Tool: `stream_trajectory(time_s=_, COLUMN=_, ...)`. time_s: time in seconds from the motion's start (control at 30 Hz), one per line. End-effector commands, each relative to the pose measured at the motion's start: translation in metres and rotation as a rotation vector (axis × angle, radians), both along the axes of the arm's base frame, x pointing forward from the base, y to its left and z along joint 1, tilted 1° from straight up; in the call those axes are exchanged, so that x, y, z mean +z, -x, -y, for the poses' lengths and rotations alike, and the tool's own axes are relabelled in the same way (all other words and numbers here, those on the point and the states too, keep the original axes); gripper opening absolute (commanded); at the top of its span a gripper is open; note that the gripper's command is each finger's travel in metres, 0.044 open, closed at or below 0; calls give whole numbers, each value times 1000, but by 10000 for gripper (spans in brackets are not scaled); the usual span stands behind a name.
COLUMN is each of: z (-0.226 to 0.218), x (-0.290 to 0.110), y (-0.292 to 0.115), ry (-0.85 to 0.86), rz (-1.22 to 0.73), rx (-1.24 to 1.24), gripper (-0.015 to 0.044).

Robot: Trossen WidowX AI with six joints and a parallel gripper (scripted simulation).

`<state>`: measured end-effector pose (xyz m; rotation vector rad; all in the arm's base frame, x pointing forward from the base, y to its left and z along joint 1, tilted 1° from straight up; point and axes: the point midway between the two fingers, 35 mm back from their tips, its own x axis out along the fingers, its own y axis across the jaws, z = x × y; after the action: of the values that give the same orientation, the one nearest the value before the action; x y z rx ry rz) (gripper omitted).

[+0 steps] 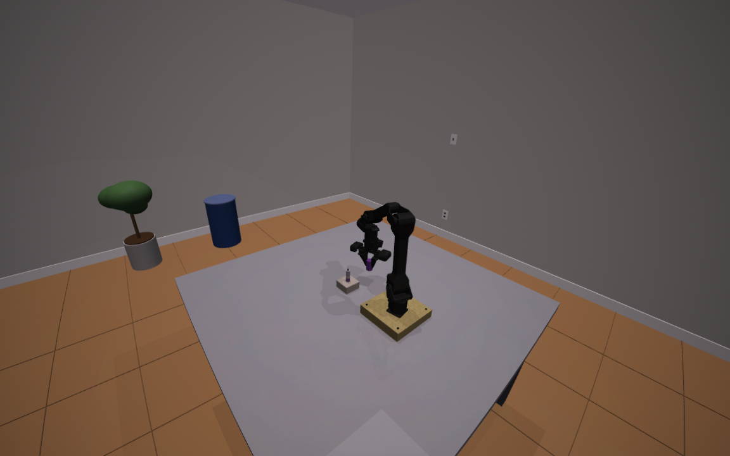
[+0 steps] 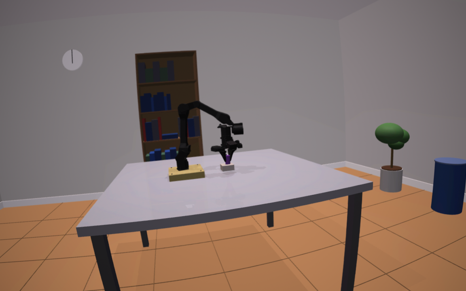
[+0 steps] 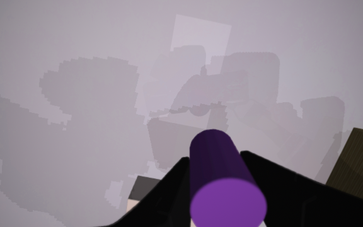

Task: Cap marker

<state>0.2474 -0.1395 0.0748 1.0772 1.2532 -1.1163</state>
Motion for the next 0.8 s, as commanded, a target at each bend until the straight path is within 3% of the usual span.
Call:
stream_trajectory(time_s=0.0, z=-11, x=8, y=-8, ry=-2, rz=6, rx=0, gripper=0)
stream_trajectory(time_s=0.77, z=-78, x=41, y=-34, ry=-7, rz=9, rx=1, gripper=0)
